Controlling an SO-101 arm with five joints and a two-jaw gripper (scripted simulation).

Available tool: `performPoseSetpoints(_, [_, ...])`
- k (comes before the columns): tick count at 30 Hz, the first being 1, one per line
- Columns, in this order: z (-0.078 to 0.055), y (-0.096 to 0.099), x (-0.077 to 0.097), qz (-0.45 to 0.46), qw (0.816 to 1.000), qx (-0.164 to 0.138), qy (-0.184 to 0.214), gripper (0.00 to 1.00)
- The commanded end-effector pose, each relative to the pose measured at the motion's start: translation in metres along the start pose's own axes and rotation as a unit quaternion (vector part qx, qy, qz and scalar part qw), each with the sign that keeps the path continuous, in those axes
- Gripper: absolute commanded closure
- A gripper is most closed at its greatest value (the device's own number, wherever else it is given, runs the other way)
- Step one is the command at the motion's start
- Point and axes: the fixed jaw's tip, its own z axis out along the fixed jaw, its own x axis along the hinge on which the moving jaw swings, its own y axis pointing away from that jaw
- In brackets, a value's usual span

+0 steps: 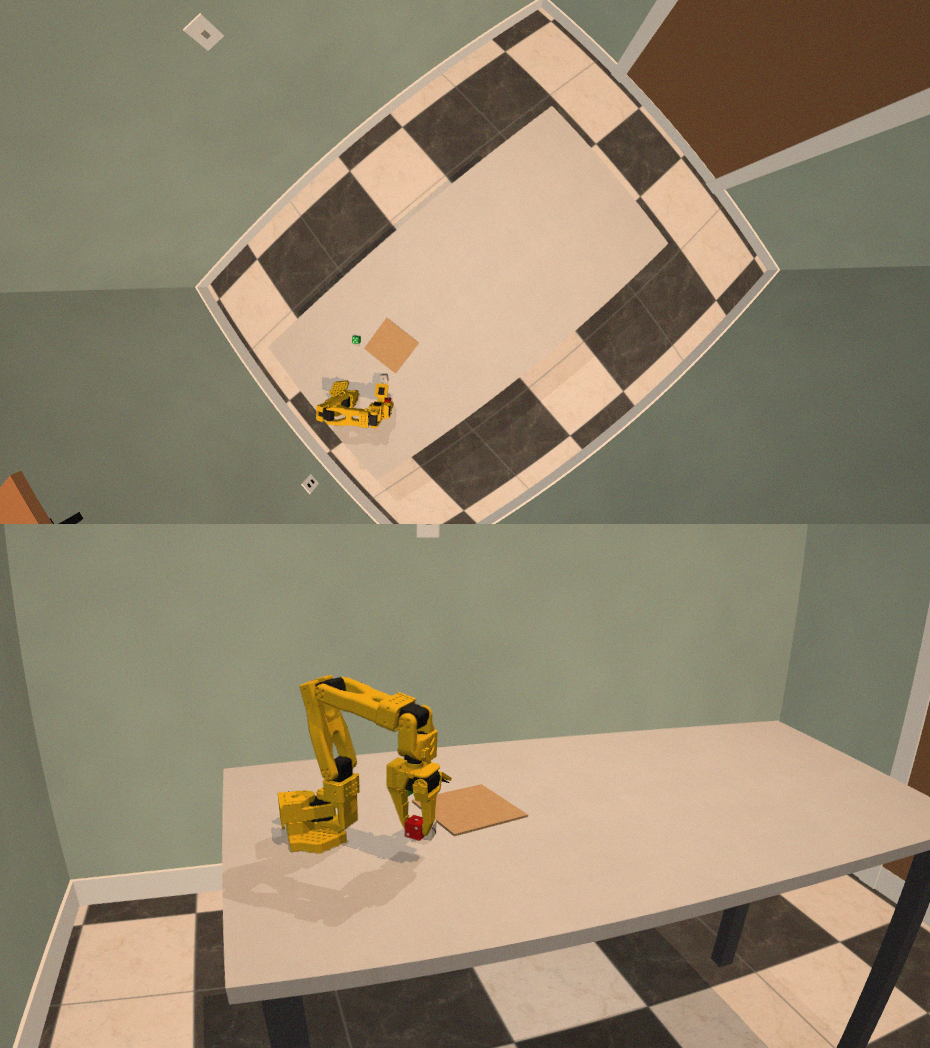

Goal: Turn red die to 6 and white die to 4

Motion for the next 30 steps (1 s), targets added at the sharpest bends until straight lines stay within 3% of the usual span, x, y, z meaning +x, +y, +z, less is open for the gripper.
performPoseSetpoints(1, [-0.0057, -0.0032, 0.0023, 0.015, 0.999, 0.030, 0.000, 1.00])
performPoseSetpoints(30, [-0.0049, -0.0013, 0.0021, 0.025, 0.999, 0.034, -0.001, 1.00])
